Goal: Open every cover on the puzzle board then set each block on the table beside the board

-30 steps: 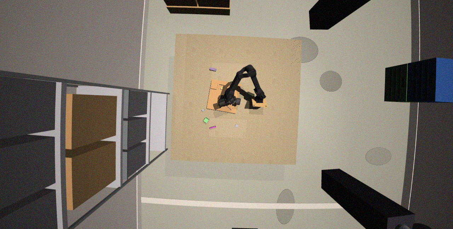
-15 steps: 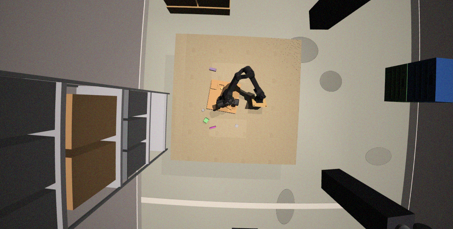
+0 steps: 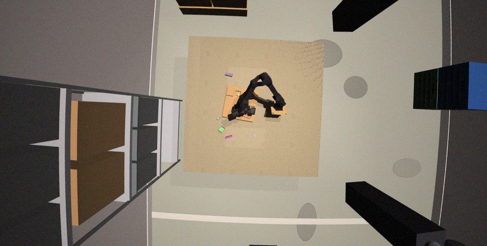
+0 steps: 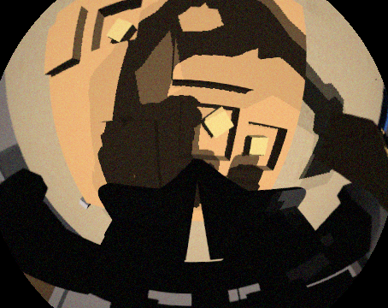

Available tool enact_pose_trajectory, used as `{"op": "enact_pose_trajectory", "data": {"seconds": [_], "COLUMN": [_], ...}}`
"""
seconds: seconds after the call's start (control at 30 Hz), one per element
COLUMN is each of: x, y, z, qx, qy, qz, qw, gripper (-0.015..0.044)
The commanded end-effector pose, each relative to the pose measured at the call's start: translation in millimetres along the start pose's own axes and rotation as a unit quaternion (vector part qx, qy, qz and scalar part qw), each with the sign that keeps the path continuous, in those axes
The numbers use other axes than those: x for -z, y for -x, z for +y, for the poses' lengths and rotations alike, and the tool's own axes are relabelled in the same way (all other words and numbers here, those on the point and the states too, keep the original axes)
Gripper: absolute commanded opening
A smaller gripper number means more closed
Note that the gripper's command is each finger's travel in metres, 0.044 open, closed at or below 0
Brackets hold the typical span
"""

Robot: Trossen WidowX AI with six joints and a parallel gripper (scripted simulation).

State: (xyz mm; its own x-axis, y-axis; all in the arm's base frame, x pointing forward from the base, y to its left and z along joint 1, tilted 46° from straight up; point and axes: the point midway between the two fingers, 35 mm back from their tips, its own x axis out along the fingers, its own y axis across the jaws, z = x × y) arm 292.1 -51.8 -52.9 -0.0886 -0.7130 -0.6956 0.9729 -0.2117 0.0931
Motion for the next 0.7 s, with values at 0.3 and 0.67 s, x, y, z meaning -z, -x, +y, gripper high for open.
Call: {"op": "enact_pose_trajectory", "data": {"seconds": [0.3, 0.67], "x": [11.2, 12.4], "y": [2.7, 16.6], "z": [6.4, 7.8], "qx": [0.001, 0.001], "qy": [-0.002, -0.002], "qz": [0.001, 0.002], "qw": [1.0, 1.0], "gripper": [0.0, 0.0]}}
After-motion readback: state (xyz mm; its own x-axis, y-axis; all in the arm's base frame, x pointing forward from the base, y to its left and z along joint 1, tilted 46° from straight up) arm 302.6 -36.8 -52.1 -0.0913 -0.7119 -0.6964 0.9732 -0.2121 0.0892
